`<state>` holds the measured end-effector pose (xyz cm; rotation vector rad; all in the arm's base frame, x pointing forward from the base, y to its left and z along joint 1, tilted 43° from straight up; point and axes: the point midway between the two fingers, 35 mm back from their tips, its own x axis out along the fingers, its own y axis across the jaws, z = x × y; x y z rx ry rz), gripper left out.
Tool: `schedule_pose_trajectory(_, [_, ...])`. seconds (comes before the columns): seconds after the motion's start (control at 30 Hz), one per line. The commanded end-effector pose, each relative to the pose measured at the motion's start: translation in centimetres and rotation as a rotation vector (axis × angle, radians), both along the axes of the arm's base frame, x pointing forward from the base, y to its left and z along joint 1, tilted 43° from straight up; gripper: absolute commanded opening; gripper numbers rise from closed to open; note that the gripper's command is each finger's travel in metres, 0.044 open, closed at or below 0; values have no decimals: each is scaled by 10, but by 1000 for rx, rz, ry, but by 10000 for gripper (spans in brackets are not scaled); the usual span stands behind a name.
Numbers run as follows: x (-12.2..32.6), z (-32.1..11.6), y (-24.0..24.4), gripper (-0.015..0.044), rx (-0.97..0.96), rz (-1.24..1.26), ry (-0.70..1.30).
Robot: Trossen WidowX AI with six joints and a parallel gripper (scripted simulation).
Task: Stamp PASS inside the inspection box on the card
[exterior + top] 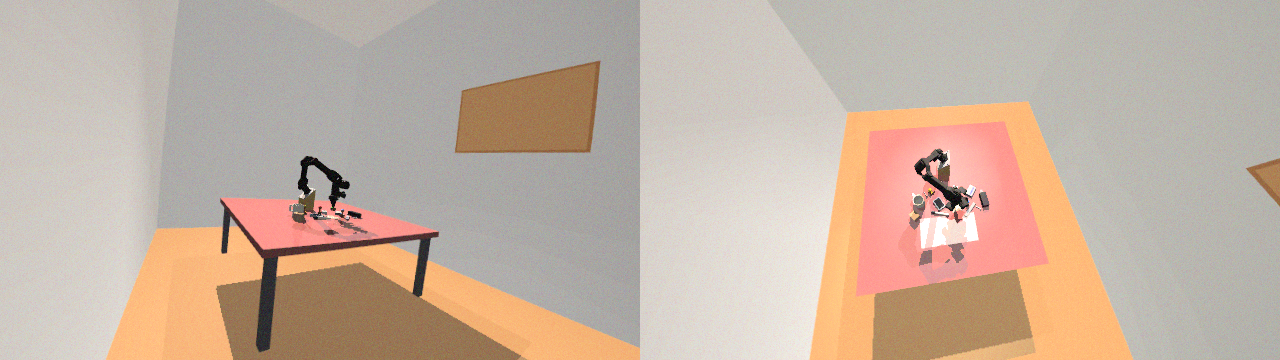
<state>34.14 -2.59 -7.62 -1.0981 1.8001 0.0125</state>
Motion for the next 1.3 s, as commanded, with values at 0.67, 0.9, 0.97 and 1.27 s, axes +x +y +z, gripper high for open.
schedule_pose_trajectory(0.67, [-1, -12, -12, 0, -2, 4, 2])
schedule_pose_trajectory(0.9, [-2, -15, -15, 0, -2, 4, 2])
schedule_pose_trajectory(0.97, [-2, -16, -16, 0, -3, 4, 2])
schedule_pose_trajectory(1.27, [-3, -21, -20, 0, -3, 4, 2])
